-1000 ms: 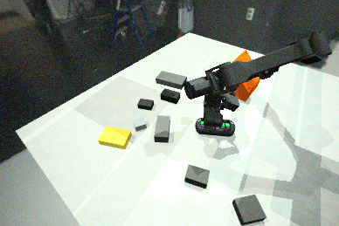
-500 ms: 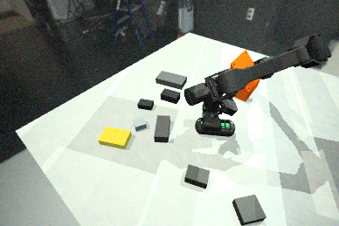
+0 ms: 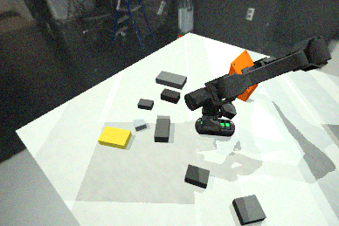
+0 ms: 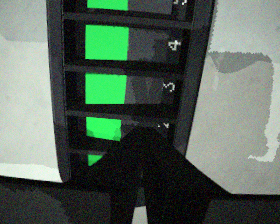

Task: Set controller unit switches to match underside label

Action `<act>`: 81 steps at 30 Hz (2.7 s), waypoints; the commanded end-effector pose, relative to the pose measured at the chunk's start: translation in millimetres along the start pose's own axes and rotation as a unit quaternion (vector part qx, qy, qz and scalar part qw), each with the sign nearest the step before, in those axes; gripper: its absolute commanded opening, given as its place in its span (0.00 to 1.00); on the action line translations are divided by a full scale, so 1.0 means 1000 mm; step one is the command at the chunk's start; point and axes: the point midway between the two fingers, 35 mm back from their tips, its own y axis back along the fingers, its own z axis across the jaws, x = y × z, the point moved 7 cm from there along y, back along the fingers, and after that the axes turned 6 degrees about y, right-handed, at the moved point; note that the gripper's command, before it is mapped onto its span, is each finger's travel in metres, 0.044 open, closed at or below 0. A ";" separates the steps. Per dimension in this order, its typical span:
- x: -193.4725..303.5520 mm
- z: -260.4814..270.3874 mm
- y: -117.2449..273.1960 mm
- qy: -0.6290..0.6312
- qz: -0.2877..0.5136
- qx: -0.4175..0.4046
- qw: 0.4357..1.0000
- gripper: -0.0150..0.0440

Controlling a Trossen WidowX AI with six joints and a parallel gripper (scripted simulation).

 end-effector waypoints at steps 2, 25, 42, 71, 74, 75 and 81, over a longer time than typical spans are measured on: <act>-0.001 0.000 -0.003 -0.003 -0.003 0.001 1.000 0.25; 0.018 0.003 0.042 -0.002 -0.002 0.000 1.000 0.25; 0.020 0.002 0.020 -0.002 -0.002 0.000 1.000 0.25; 0.019 0.002 -0.003 -0.002 -0.002 0.001 1.000 0.25; 0.019 0.002 0.000 0.000 -0.002 0.000 1.000 0.25; 0.020 0.002 0.008 0.000 -0.001 0.000 1.000 0.25; 0.019 0.002 0.042 -0.002 -0.002 0.000 1.000 0.25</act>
